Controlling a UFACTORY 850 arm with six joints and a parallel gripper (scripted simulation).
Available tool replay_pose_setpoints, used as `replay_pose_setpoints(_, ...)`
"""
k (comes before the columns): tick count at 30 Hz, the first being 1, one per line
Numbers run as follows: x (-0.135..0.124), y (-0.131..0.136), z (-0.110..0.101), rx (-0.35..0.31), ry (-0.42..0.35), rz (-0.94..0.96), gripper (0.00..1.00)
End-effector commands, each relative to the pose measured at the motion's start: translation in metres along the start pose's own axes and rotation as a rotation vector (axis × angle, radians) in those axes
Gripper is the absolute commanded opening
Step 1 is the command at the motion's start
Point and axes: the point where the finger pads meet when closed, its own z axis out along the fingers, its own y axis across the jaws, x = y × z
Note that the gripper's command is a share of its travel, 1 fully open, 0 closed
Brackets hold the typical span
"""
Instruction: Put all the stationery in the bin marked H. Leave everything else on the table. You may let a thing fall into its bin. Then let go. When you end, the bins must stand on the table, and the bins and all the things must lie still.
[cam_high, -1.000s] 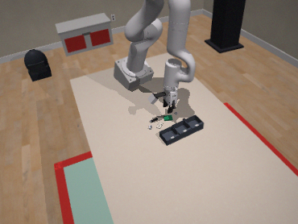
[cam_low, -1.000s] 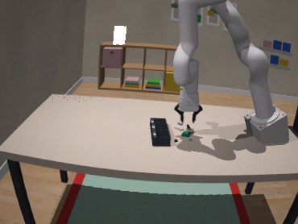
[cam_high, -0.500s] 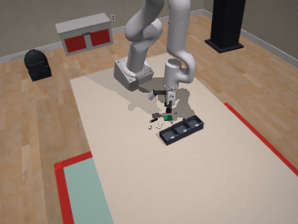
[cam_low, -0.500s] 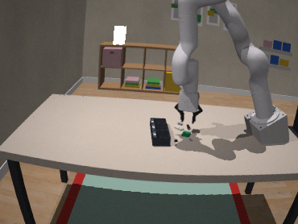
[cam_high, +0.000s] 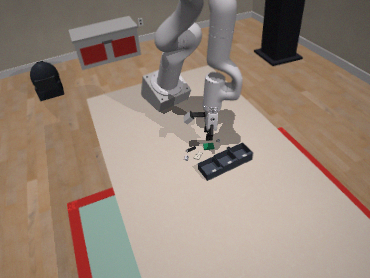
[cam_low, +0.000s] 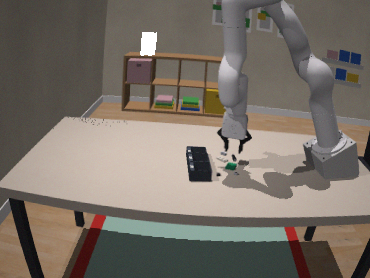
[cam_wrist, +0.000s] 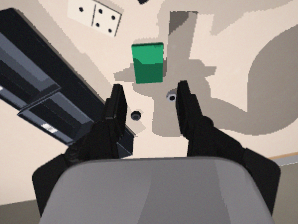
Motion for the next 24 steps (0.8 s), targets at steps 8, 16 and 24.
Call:
replay_pose_setpoints(8,0.0036,-0.0056,0.0001,0.033,-0.029,0.000,0.56)
replay_pose_setpoints(16,-0.0004,-0.0001,0.0000,0.027,-0.104,0.003,0.56)
replay_pose_setpoints(24,-0.0003,0.0001,0.0000,0.027,-0.104,0.003,0.56)
